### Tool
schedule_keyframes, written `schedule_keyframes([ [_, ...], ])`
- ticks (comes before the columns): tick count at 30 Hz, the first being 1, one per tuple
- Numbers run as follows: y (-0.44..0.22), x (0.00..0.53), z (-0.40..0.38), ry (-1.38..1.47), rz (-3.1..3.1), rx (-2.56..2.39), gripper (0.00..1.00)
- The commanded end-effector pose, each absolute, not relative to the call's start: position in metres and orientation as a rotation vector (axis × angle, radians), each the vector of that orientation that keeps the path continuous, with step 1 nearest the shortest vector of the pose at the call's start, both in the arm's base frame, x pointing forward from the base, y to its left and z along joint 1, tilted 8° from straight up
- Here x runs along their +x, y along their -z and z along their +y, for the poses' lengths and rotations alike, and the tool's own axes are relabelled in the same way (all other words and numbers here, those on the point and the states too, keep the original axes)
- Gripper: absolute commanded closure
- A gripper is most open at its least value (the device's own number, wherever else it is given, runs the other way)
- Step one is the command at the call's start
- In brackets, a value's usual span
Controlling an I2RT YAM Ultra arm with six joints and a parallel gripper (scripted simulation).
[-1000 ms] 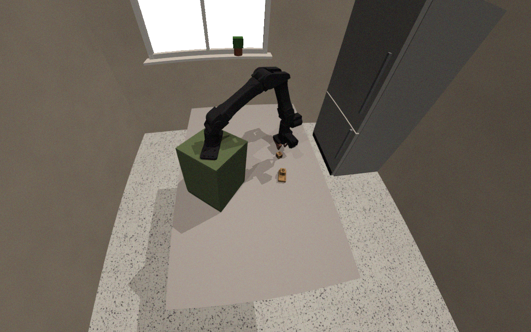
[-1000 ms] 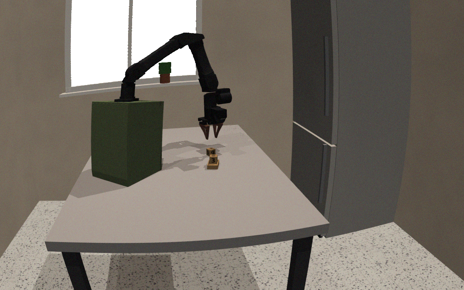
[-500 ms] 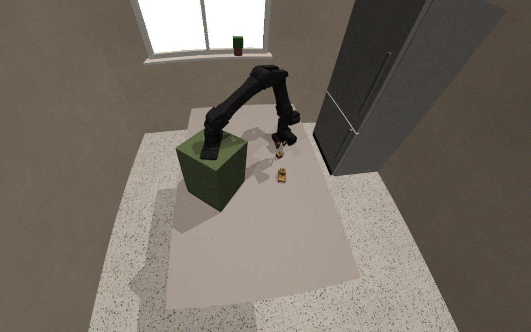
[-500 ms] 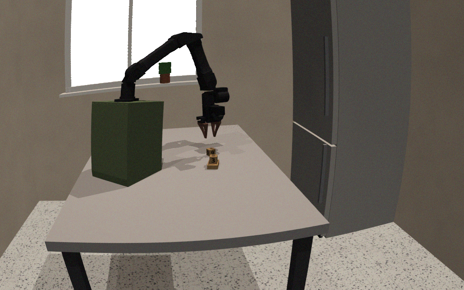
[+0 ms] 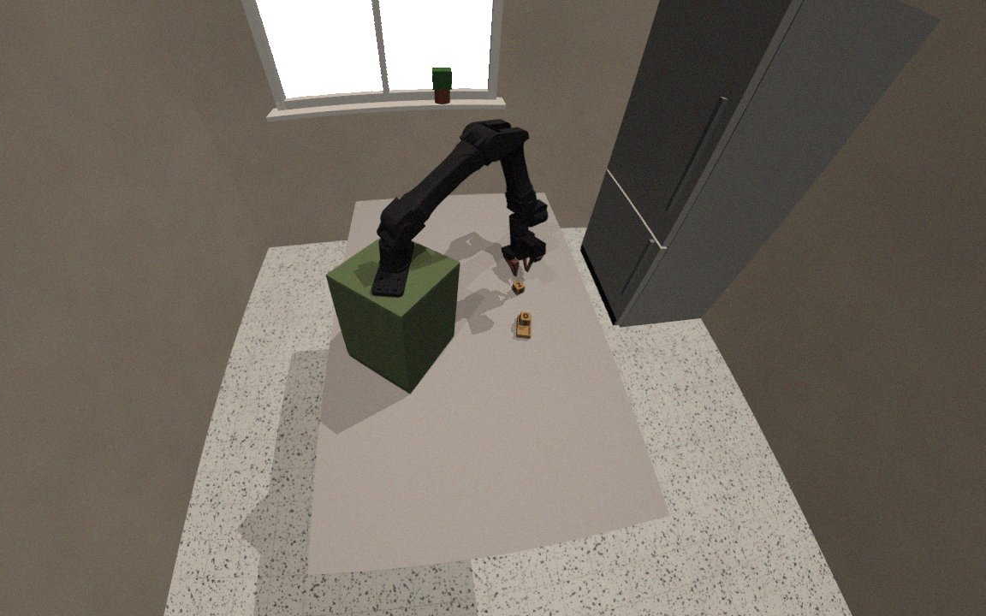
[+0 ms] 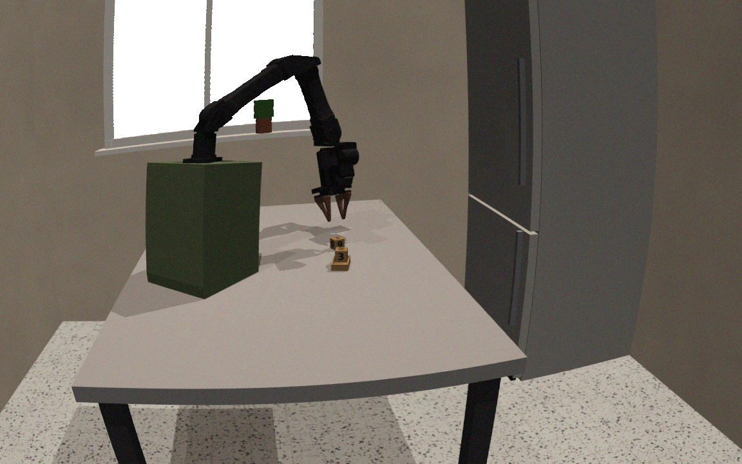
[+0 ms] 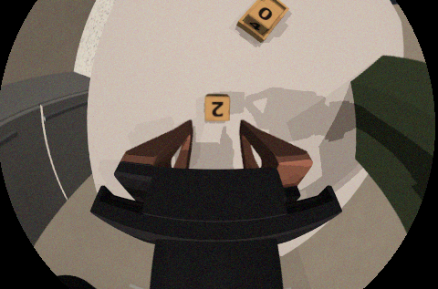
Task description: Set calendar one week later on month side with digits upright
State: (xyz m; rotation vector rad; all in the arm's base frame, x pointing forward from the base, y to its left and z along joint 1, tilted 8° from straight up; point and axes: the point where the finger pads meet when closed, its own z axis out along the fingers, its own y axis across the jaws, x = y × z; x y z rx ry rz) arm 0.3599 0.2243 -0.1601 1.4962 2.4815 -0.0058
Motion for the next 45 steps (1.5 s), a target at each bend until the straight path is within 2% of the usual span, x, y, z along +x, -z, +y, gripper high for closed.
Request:
schedule_keyframes([
  [1,0.1549,0.3622,0.2214,0.065,2.406,1.471,0.53],
  [24,0.1551,0.3607,0.2249,0.315,2.085,1.312,0.53],
  [45,0.1556,0.3607,0.2254,0.322,2.073,1.304,0.53],
])
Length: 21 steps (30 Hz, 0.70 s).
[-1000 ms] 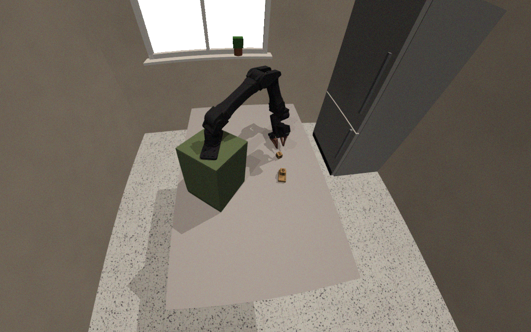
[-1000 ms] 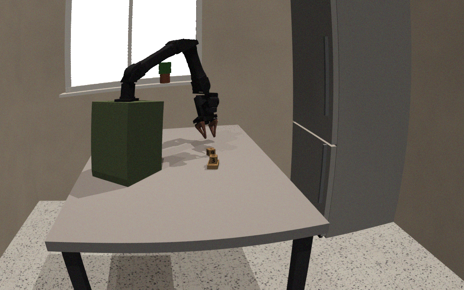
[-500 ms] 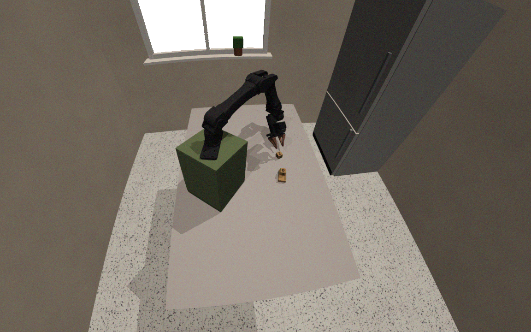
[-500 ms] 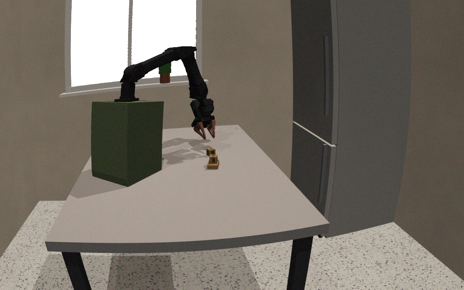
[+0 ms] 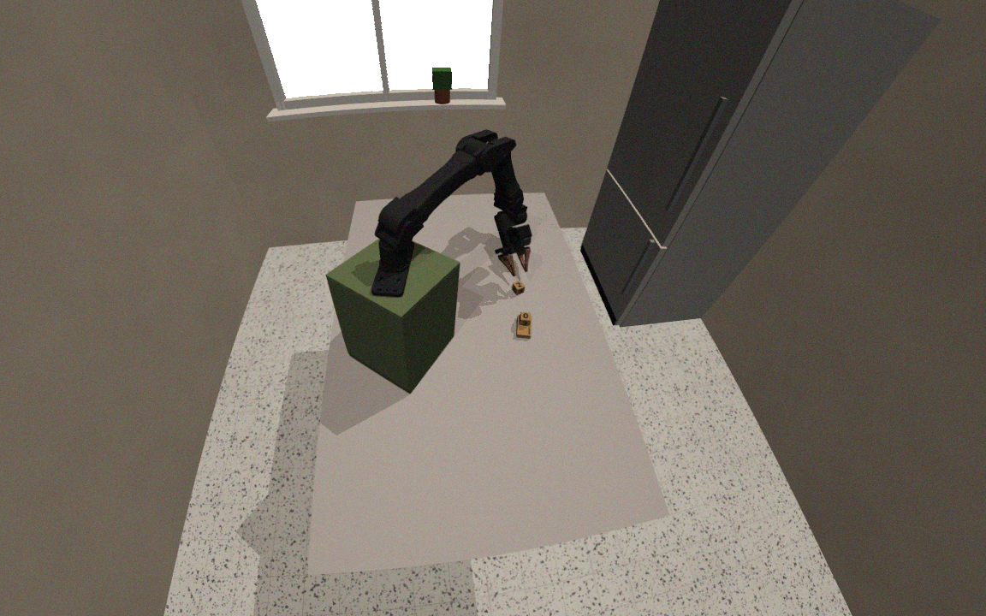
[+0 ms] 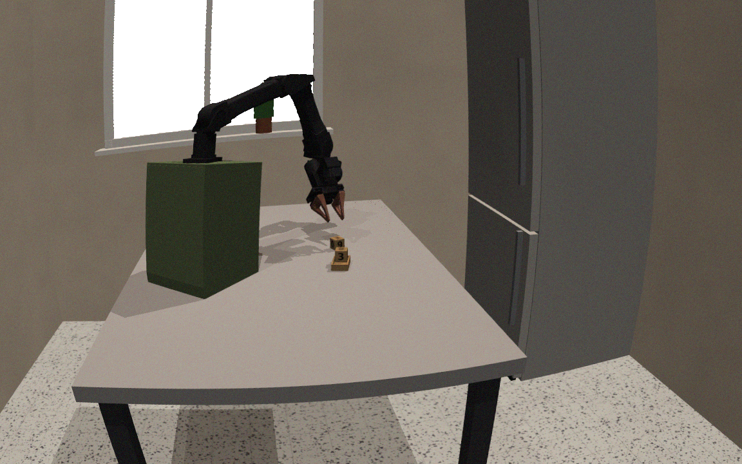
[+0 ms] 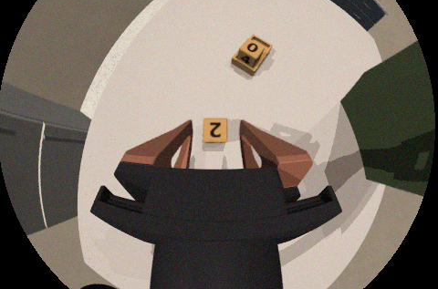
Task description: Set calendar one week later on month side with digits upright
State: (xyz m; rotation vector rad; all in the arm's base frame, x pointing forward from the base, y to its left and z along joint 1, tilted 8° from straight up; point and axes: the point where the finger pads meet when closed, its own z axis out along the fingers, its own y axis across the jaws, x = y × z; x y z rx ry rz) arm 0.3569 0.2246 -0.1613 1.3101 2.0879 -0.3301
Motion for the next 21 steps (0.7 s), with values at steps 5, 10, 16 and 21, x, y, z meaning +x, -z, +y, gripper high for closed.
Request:
schedule_keyframes([
  [5,0.158,0.361,0.226,0.322,2.073,1.304,0.53],
  [10,0.161,0.361,0.226,0.322,2.073,1.304,0.53],
  [16,0.169,0.362,0.227,0.322,2.073,1.304,0.53],
  [21,0.177,0.362,0.228,0.322,2.073,1.304,0.53],
])
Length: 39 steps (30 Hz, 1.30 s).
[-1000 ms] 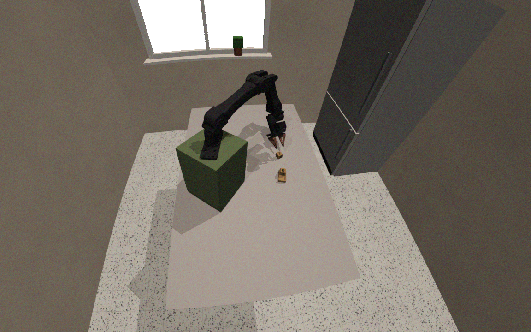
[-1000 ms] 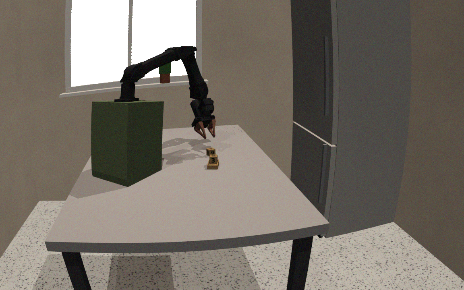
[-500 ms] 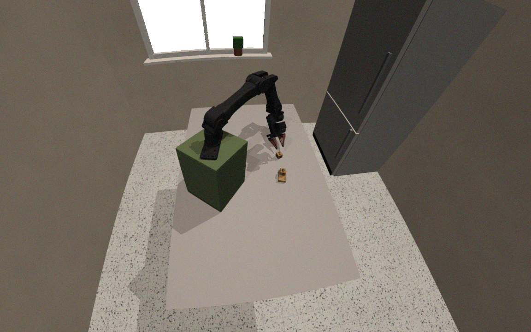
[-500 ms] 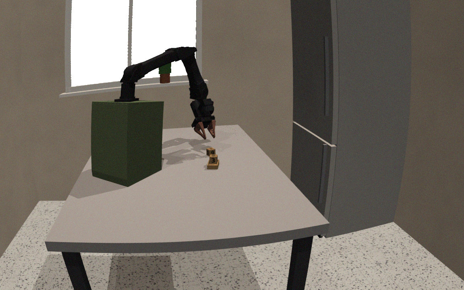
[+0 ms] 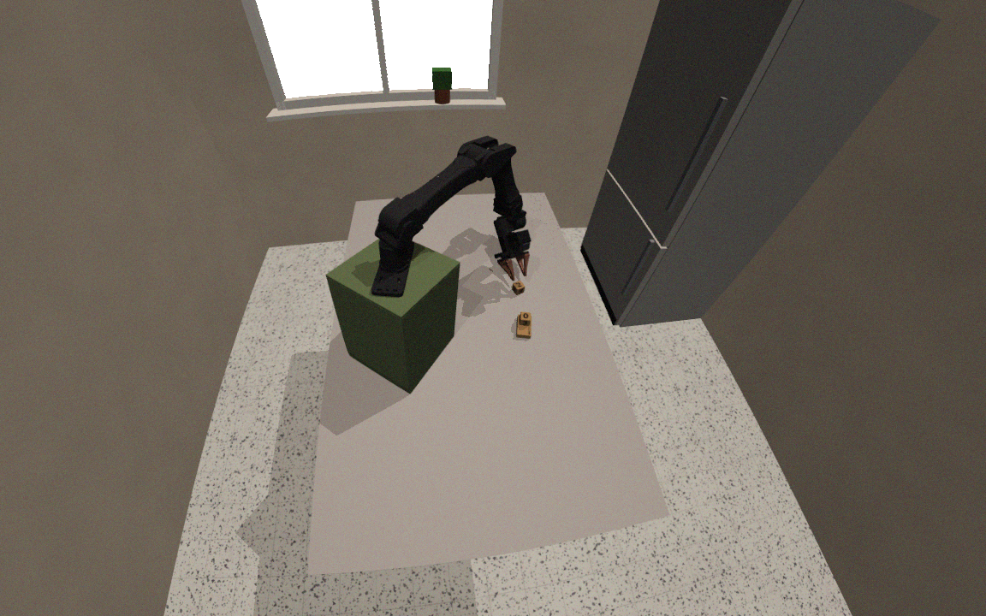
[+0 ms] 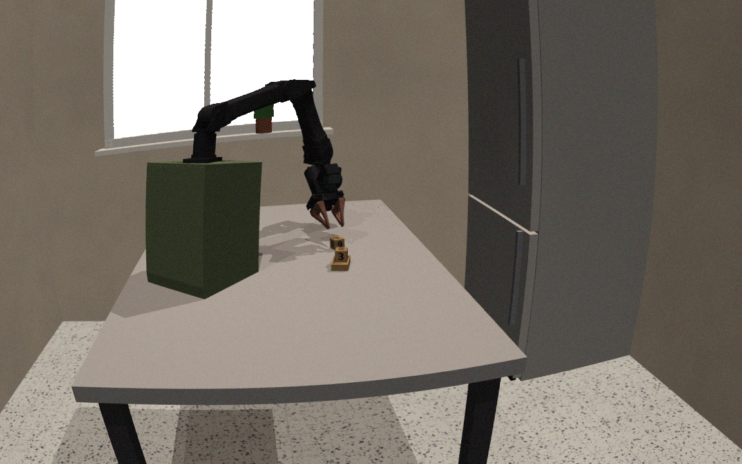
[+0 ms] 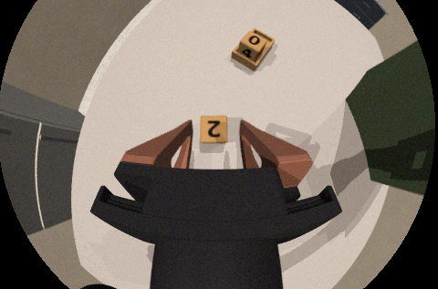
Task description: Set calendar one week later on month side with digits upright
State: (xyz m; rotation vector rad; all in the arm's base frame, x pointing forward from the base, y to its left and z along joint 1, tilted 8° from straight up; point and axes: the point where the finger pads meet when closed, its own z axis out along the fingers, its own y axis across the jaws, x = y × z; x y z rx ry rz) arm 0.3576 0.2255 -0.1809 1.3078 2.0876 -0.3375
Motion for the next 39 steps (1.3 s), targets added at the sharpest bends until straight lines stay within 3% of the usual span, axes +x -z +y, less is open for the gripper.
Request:
schedule_keyframes([
  [1,0.179,0.363,0.228,0.322,2.073,1.304,0.53],
  [39,0.223,0.366,0.234,0.322,2.073,1.304,0.53],
])
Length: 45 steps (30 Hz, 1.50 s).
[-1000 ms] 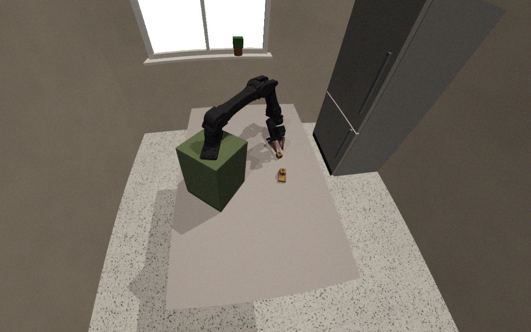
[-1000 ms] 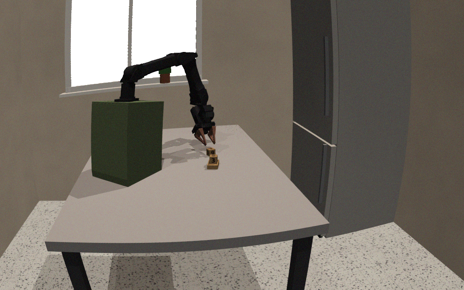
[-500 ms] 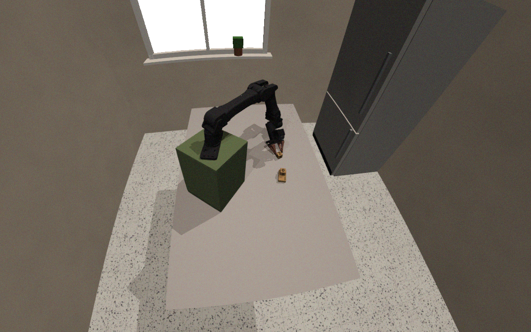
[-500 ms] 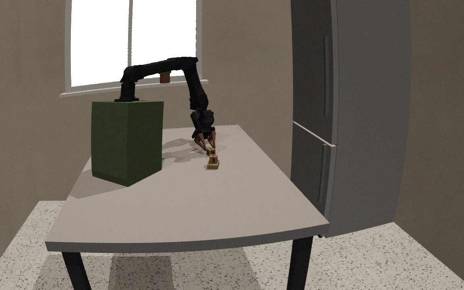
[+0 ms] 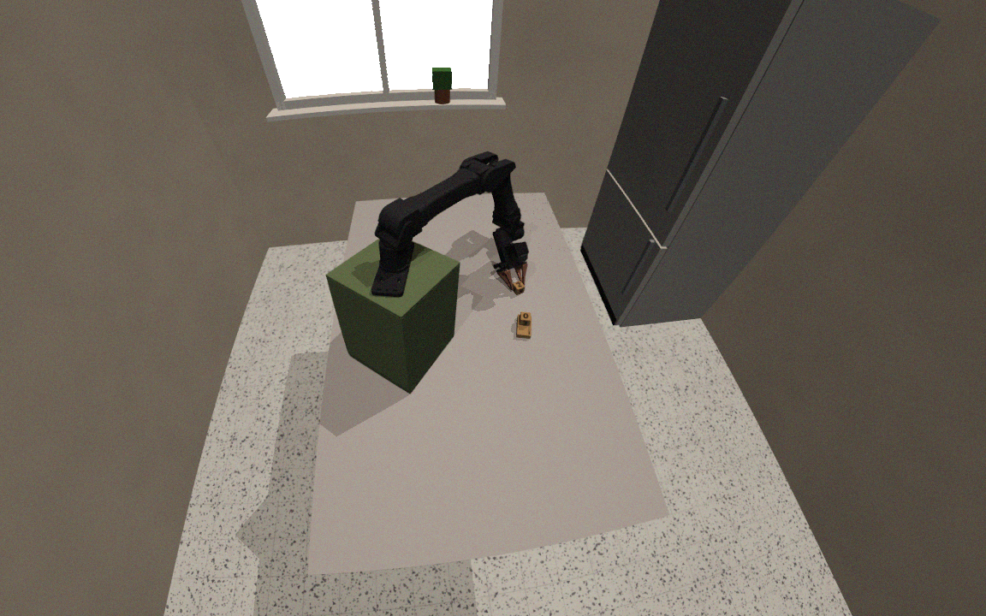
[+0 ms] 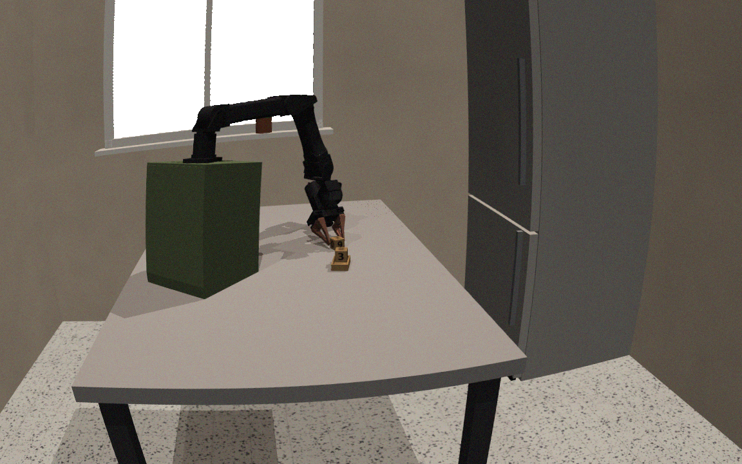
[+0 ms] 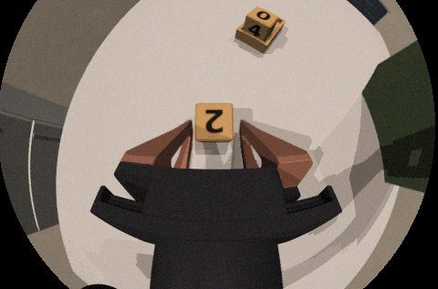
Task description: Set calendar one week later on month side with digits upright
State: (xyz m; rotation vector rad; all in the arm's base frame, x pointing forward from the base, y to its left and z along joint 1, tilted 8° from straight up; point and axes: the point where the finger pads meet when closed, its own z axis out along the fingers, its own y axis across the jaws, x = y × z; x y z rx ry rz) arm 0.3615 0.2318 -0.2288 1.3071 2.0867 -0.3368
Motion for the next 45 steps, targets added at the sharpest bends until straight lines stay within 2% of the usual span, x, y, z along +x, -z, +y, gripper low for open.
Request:
schedule_keyframes([
  [1,0.2237,0.3661,0.2344,0.322,2.073,1.304,0.53],
  [41,0.2241,0.3661,0.2344,0.322,2.073,1.304,0.53],
  [42,0.2241,0.3661,0.2344,0.322,2.073,1.304,0.73],
  [45,0.2241,0.3661,0.2344,0.322,2.073,1.304,0.73],
])
